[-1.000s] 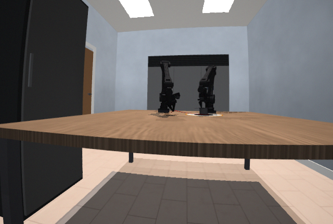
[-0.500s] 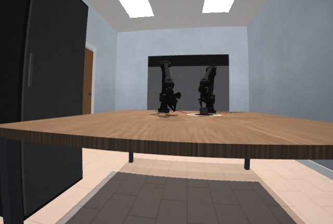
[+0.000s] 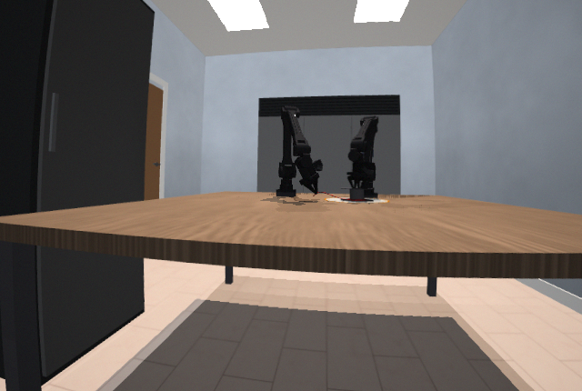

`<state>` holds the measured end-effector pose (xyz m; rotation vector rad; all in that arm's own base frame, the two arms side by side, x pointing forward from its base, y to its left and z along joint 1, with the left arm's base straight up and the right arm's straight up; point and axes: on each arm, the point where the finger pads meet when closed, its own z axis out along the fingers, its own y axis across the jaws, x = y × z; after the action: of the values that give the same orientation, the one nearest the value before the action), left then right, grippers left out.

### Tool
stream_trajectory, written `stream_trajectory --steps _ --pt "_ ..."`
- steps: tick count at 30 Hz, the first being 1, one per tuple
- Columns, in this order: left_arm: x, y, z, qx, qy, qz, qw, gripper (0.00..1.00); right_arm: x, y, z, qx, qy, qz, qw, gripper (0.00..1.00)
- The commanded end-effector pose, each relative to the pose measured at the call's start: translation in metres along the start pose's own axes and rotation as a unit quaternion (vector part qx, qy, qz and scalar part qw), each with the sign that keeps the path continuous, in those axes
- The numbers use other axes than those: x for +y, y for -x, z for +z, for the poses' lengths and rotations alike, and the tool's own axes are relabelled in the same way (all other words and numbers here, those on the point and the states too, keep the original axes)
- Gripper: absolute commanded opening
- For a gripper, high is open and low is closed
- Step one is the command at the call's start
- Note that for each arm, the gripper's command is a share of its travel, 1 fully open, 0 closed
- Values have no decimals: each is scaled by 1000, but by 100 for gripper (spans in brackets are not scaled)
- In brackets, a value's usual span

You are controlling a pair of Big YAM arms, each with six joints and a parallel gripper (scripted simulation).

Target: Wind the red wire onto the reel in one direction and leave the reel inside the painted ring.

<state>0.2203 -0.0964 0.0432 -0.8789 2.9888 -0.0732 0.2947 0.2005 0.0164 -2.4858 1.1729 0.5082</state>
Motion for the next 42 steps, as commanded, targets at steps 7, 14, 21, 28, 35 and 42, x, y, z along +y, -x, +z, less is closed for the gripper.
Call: stream_trajectory --steps 7,14,21,28,35,42 --pt "7 -3 10 -6 8 -325 946 49 0 -3 2 -6 -9 11 1000 0" --pt "7 -3 10 -7 22 -479 878 31 -3 -2 1 -16 -12 22 1000 0" --pt "7 -3 10 -8 25 -497 867 7 -5 -4 -2 -17 -11 25 999 0" --pt "7 -3 10 -7 26 -466 884 0 -7 -4 -4 -17 -11 27 999 0" --pt "7 -3 10 -8 22 -192 981 0 -11 -5 -7 -17 -11 26 999 0" --pt "7 -3 10 -15 29 8 999 0 -16 -5 -9 -17 -11 27 999 0"
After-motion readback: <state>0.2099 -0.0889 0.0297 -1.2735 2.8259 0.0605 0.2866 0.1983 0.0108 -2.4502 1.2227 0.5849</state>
